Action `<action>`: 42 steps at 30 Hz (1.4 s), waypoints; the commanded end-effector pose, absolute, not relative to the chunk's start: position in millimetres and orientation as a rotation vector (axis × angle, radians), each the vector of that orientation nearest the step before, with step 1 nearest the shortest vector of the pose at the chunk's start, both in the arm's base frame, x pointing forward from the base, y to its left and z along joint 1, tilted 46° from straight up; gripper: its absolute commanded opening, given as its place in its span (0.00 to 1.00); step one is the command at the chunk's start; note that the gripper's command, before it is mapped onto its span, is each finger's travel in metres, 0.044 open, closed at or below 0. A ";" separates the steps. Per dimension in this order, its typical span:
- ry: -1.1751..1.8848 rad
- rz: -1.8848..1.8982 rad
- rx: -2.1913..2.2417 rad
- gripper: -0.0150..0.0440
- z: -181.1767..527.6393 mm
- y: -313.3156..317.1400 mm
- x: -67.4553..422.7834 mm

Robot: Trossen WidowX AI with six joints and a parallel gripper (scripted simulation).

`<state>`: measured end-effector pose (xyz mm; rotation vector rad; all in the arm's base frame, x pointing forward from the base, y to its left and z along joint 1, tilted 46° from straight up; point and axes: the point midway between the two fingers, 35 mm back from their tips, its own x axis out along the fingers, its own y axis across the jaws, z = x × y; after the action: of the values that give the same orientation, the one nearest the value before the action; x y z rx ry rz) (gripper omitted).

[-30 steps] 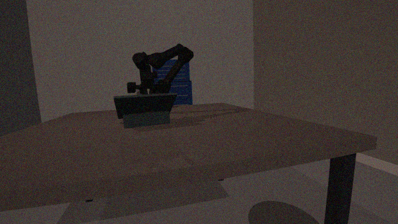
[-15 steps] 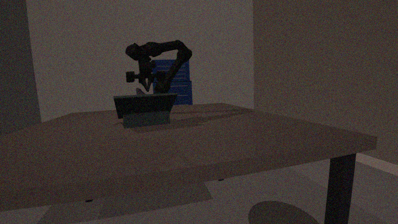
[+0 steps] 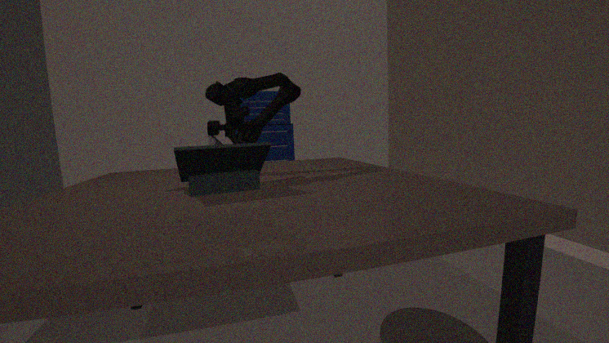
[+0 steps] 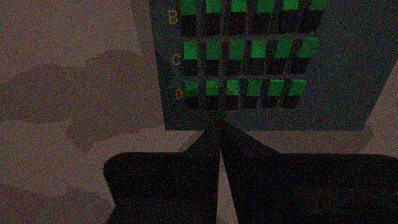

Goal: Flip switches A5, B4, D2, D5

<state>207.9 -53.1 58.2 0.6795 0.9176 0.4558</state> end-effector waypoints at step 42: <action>0.893 0.448 0.686 0.25 24.7 -12.0 234.4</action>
<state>235.7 -13.3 26.4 0.6806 0.8853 0.4509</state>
